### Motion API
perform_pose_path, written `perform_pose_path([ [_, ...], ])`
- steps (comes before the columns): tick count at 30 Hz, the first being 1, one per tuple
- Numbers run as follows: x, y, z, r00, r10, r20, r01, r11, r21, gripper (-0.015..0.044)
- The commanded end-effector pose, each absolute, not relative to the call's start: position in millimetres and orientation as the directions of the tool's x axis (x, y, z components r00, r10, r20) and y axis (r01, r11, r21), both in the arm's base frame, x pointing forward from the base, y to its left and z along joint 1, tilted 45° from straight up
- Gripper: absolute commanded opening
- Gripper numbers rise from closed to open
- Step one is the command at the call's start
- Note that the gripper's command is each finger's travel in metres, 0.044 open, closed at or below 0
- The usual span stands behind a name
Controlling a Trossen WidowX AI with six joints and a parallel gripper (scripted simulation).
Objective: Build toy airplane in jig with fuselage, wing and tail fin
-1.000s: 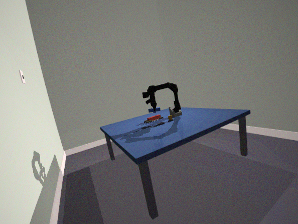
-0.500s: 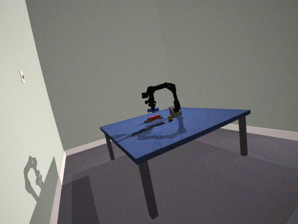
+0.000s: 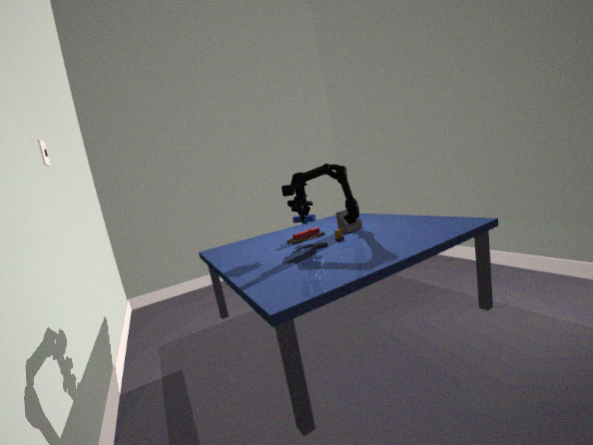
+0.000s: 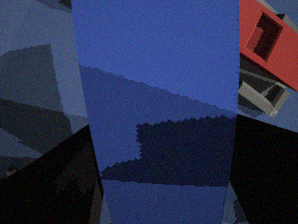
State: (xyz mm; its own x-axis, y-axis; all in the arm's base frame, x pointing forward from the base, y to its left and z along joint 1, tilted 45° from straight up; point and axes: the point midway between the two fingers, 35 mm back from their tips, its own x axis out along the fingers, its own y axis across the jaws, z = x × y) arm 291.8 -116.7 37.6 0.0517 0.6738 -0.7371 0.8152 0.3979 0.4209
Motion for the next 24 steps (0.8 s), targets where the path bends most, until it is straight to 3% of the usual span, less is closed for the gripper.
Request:
perform_pose_path([
  [1,282.8,-124.2,24.6,0.047,0.675,-0.736,0.86,0.348,0.373,0.0],
  [24,238.0,-149.6,-28.7,0.045,0.69,-0.723,0.984,0.092,0.149,0.0],
])
